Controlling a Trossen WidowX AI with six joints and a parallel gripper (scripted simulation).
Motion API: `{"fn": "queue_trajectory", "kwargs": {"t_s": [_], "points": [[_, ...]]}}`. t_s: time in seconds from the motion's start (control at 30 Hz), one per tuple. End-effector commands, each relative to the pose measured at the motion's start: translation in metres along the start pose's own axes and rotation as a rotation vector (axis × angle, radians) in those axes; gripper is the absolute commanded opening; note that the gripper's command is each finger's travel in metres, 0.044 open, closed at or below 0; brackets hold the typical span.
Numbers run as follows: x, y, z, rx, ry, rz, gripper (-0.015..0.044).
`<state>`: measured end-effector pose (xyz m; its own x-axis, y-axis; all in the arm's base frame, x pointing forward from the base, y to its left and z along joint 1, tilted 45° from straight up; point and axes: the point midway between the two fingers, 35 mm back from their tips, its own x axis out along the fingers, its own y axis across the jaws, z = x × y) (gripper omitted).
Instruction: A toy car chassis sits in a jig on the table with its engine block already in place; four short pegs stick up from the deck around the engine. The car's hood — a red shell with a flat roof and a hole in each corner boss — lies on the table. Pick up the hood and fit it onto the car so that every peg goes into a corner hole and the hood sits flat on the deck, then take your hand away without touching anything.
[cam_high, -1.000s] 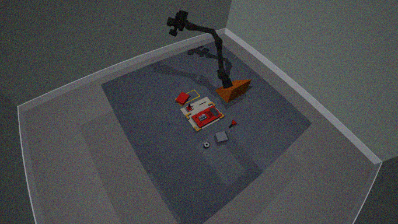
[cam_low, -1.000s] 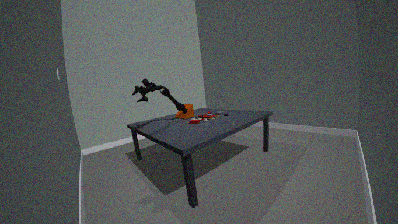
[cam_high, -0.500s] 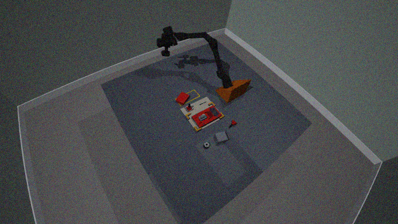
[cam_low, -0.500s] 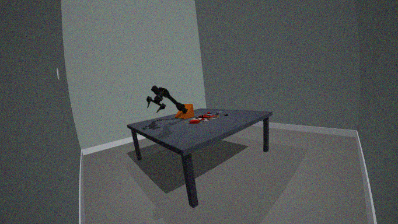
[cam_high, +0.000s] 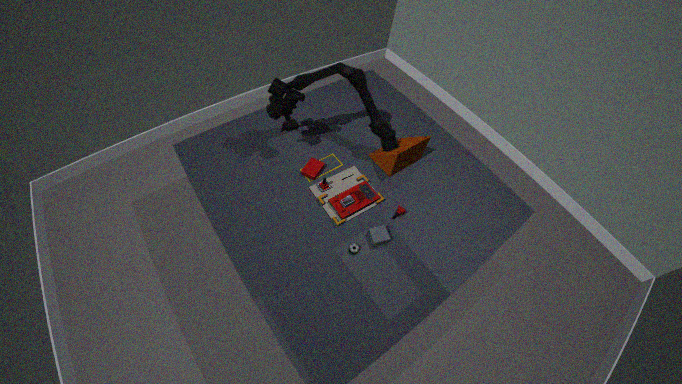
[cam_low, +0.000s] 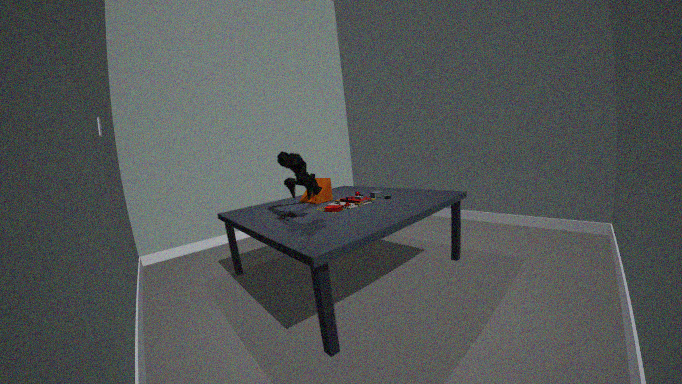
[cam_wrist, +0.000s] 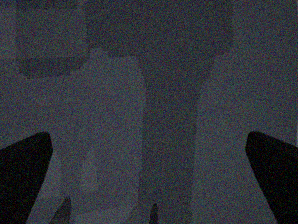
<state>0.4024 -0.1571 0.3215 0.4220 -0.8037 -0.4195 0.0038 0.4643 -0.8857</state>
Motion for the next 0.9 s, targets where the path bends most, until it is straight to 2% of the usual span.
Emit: {"fn": "queue_trajectory", "kwargs": {"t_s": [0.0, 0.23, 0.47, 0.87], "points": [[0.001, 0.056, 0.006, -0.087, 0.027, 0.109, 0.0440], [-0.014, 0.149, -0.001, -0.260, 0.101, 0.273, 0.0440], [-0.041, 0.226, -0.029, -0.445, 0.209, 0.378, 0.0440], [-0.041, 0.233, -0.034, -0.463, 0.220, 0.385, 0.0440]]}}
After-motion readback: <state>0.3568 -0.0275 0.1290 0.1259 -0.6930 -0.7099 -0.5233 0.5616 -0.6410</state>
